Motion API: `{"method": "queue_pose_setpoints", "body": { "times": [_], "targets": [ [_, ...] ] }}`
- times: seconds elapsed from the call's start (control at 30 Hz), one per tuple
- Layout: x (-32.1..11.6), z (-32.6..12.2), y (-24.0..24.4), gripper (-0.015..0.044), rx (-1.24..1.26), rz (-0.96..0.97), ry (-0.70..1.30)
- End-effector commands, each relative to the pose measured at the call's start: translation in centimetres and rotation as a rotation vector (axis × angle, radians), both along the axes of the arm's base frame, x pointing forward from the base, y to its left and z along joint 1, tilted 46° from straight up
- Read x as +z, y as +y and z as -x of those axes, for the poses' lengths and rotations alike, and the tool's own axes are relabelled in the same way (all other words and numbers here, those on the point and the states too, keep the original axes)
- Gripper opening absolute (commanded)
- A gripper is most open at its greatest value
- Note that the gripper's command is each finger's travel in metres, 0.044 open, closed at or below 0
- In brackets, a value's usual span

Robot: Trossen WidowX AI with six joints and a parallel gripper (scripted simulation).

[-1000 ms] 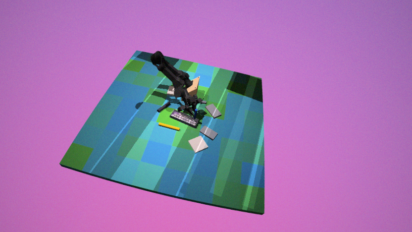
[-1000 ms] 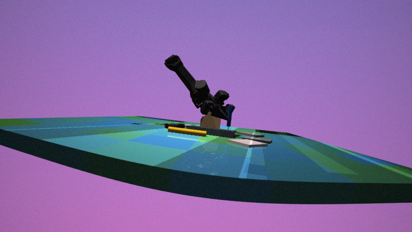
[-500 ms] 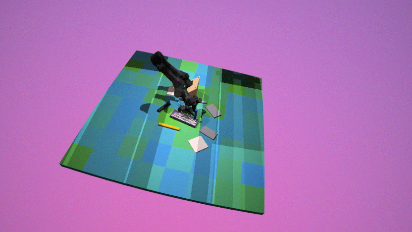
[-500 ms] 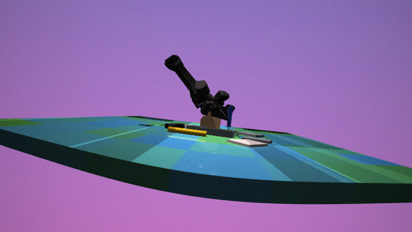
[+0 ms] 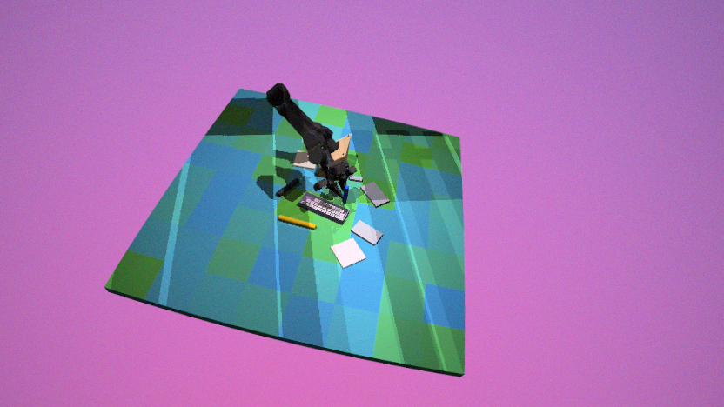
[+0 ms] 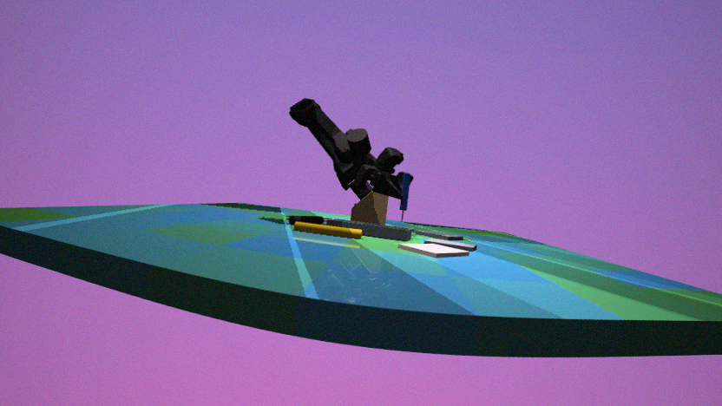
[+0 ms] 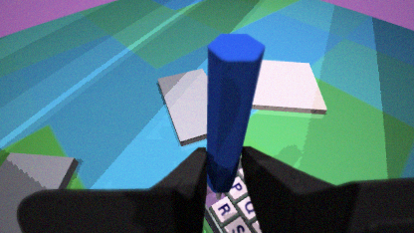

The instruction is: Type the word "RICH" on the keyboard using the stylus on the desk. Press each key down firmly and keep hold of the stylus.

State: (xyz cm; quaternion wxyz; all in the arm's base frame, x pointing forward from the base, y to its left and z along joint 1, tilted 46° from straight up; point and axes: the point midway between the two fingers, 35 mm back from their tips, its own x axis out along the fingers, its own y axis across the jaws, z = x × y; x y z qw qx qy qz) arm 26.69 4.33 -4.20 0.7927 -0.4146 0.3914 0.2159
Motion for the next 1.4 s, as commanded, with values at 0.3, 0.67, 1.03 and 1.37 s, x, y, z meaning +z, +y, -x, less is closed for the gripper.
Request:
{"method": "queue_pose_setpoints", "body": {
  "times": [0.3, 0.67, 1.03, 1.37],
  "targets": [
    [0.5, -0.1, 0.4, 0.0085, 0.0, -0.001, -0.005],
    [1.9, -0.9, -1.2, 0.0, -0.001, 0.002, 0.003],
    [5.4, -1.4, -4.8, 0.0, -0.001, 0.003, 0.008],
    [9.0, -0.6, -8.1, 0.0, -0.002, 0.006, -0.004]
  ]
}}
